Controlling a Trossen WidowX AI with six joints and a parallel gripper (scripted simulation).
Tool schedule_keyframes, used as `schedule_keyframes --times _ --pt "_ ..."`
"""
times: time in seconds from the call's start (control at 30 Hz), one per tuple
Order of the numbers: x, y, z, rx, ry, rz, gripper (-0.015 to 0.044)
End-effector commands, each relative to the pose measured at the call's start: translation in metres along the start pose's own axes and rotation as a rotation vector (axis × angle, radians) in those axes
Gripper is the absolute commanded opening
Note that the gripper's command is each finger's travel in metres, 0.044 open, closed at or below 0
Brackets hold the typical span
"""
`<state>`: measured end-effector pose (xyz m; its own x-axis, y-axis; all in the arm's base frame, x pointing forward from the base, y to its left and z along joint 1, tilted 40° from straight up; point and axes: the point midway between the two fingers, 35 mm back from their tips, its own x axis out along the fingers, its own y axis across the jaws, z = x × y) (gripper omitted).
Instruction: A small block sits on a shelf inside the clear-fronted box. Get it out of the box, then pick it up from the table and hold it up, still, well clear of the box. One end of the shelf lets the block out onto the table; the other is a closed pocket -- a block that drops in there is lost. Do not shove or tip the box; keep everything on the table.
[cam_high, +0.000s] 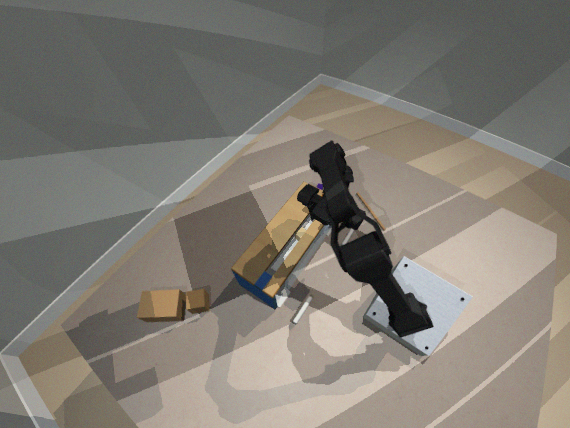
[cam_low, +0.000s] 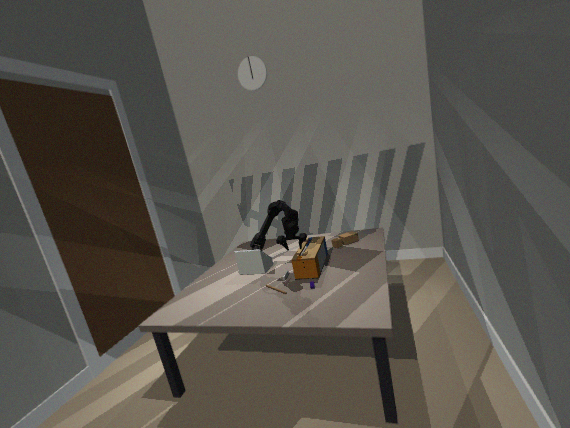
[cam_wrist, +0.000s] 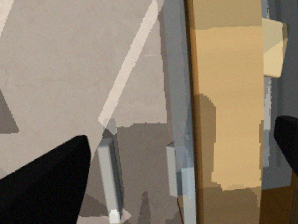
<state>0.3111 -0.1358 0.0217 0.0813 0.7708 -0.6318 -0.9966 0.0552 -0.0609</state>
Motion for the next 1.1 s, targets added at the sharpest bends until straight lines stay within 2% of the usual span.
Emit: schedule_keyframes --times 0.0,1.07 --pt "0.009 -0.001 -0.001 0.005 -0.006 0.002 0.0400" --pt "0.057 -0.006 -0.007 0.003 -0.010 0.002 0.0400"
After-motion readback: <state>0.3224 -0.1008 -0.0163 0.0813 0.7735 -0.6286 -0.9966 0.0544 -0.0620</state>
